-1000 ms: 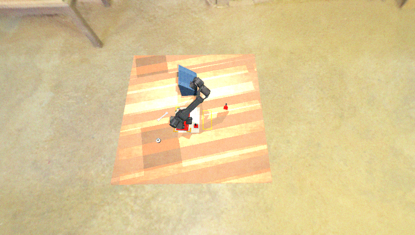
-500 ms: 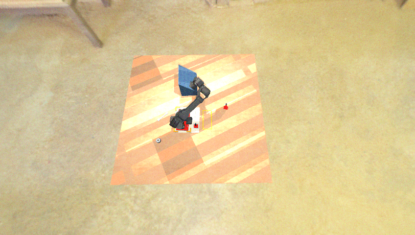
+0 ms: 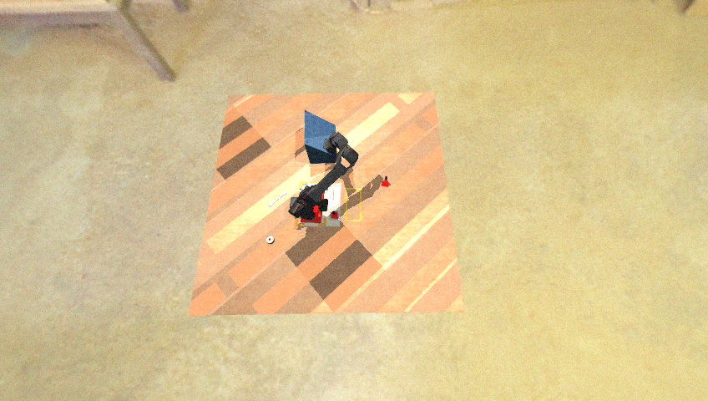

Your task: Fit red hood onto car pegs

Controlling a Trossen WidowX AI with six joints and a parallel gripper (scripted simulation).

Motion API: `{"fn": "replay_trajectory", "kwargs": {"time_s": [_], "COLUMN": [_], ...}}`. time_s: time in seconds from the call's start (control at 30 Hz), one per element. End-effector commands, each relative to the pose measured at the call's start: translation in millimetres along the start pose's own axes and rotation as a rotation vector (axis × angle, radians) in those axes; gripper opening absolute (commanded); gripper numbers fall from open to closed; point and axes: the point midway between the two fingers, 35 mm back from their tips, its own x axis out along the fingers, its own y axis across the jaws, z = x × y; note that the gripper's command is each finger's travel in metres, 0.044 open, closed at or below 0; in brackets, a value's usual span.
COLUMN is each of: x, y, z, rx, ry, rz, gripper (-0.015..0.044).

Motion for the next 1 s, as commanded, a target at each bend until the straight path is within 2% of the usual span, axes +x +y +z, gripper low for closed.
{"fn": "replay_trajectory", "kwargs": {"time_s": [0.0,0.17,0.97], "x": [-36.2,-68.0,-68.0], "y": [-2.4,-1.4,-1.4], "z": [5.2,2.6,2.6], "rx": [-0.011,-0.011,-0.011], "ry": [-0.018,-0.016,-0.016], "rz": [-0.014,-0.013,-0.013], "gripper": [0.0440,0.0440,0.0440]}}
